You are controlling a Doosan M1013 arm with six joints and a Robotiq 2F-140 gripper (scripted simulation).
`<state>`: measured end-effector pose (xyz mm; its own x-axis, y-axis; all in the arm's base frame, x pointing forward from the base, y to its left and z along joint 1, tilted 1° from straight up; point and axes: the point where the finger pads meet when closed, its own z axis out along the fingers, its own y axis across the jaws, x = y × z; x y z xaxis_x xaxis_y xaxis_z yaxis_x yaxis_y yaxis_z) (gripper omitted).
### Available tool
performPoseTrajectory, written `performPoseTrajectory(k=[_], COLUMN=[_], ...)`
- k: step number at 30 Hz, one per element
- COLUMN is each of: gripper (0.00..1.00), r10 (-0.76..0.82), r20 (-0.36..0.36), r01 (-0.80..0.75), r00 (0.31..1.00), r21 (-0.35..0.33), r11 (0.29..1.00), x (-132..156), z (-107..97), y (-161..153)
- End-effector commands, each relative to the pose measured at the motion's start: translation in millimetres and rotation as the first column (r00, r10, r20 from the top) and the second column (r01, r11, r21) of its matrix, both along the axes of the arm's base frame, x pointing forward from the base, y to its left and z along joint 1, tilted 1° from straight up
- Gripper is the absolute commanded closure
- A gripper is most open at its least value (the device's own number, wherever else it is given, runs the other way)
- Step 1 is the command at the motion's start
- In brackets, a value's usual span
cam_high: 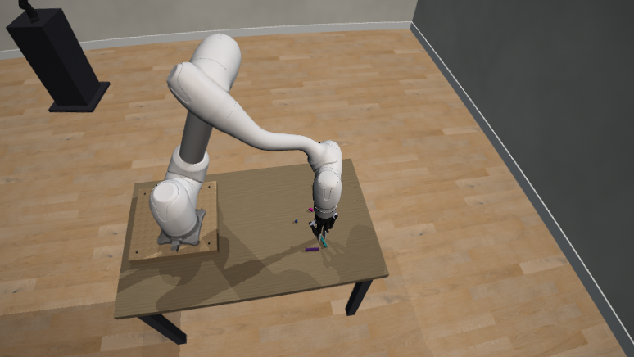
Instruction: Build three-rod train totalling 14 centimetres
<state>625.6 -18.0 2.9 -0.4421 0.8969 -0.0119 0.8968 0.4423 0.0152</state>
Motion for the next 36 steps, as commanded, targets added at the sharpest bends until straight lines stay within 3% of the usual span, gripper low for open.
performPoseTrajectory(k=[1, 3, 4, 36], gripper=[0.85, 0.85, 0.97, 0.97], r10=[-0.002, -0.002, -0.002, -0.002], r20=[-0.004, -0.004, -0.004, -0.004], r01=[0.002, 0.002, 0.002, 0.002], r00=[1.000, 1.000, 1.000, 1.000], r21=[0.003, 0.003, 0.003, 0.003], r11=[1.000, 1.000, 1.000, 1.000], x=[-2.0, -2.0, -2.0, -2.0], z=[-4.5, -4.5, -4.5, -4.5], y=[0.3, 0.3, 0.3, 0.3])
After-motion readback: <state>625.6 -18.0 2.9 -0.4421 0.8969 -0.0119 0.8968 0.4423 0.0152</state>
